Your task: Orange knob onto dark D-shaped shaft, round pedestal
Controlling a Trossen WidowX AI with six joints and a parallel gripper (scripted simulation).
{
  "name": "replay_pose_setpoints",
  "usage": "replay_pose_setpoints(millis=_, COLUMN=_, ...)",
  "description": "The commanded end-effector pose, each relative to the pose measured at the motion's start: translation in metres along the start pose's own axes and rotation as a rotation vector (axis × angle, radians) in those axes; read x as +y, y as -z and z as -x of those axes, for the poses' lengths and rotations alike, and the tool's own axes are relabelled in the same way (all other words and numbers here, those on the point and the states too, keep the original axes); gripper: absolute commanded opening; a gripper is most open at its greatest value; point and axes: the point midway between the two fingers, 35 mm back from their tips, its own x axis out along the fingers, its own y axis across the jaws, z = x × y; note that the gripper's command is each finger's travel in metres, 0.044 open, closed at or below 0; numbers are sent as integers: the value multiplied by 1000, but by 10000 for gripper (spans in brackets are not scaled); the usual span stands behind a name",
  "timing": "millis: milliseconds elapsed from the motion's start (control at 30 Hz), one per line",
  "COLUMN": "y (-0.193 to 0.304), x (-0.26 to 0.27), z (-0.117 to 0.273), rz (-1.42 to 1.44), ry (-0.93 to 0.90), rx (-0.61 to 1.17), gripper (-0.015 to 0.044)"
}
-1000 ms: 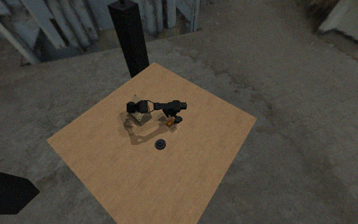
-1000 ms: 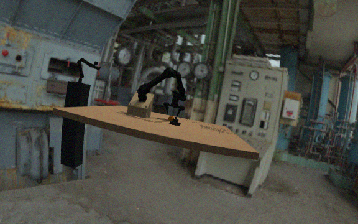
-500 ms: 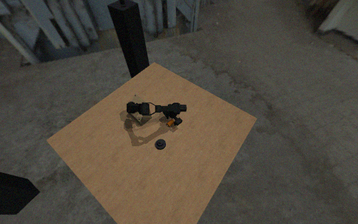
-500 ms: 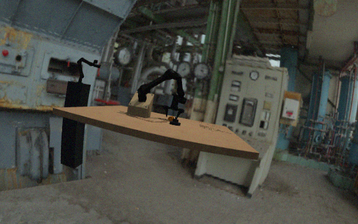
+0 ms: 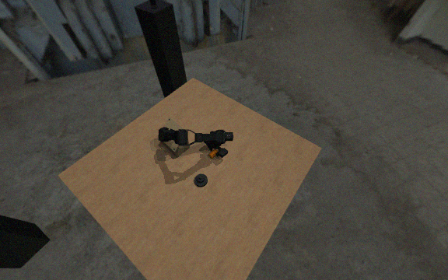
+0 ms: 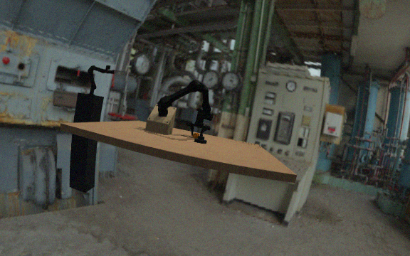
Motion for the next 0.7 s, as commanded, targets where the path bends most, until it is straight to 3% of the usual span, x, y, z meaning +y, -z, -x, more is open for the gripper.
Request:
replay_pose_setpoints(millis=0, y=0, x=-1, z=0, rz=4, ry=5, rx=4, gripper=240)
replay_pose_setpoints(millis=200, y=0, x=-1, z=0, rz=4, ry=5, rx=4, gripper=240)
replay_pose_setpoints(millis=500, y=0, x=-1, z=0, rz=4, ry=5, rx=4, gripper=180)
replay_pose_setpoints(millis=667, y=2, x=0, z=1, rz=2, ry=3, rx=-26, gripper=180)
